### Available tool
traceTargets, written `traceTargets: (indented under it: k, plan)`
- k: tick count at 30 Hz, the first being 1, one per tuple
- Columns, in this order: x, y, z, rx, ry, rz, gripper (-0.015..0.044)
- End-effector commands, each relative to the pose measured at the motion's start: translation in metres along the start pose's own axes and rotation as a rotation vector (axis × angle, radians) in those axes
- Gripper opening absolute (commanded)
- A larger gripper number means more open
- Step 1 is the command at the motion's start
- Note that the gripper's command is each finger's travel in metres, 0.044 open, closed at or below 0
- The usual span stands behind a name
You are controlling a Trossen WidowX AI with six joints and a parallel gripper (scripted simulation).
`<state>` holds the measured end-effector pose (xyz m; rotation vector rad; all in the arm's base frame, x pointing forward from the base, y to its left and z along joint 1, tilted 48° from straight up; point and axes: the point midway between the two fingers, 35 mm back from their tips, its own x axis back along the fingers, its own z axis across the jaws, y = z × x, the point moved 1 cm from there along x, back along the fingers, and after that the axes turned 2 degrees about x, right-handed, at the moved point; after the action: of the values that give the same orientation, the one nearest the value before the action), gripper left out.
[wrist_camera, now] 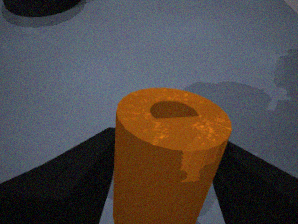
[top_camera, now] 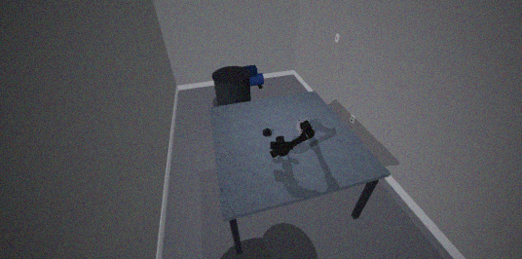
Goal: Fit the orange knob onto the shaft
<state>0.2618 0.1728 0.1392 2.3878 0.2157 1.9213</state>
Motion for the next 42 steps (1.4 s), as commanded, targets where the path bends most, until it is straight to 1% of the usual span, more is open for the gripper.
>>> traceTargets:
  k: [1,28,31,42]
  plan:
    - [0.0036,-0.0025,0.0005,-0.001,0.007,-0.012,0.0179]
    - [0.0097,-0.0060,-0.0003,0.000,0.027,0.001,0.0179]
    - [0.0067,-0.0044,-0.0009,0.003,0.018,-0.006,0.0258]
    - [0.0067,-0.0044,-0.0009,0.003,0.018,-0.006,0.0260]
